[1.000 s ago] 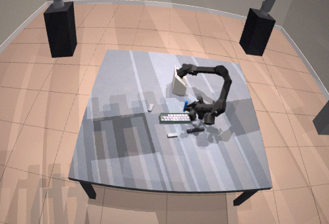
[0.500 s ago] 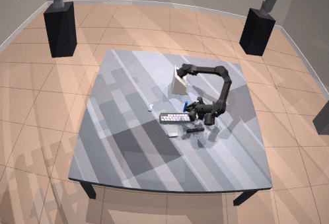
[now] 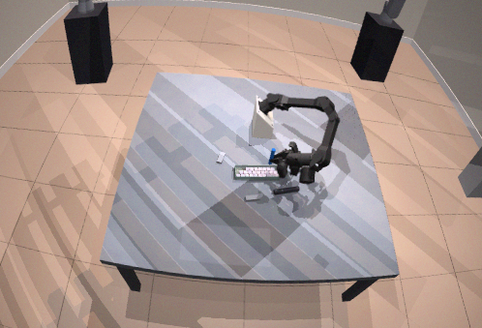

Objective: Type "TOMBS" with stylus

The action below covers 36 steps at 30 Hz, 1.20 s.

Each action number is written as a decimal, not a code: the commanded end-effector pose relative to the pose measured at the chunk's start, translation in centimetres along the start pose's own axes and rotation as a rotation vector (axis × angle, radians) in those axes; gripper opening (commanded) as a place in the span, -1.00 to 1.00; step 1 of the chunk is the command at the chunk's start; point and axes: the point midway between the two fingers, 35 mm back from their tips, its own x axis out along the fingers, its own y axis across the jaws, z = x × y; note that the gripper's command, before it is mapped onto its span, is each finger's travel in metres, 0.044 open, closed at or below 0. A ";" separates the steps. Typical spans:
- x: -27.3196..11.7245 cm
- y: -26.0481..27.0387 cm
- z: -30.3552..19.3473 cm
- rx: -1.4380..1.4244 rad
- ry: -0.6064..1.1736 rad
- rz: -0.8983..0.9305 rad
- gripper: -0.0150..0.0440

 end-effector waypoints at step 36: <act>0.9 0.1 1.4 0.003 -0.003 0.003 -0.22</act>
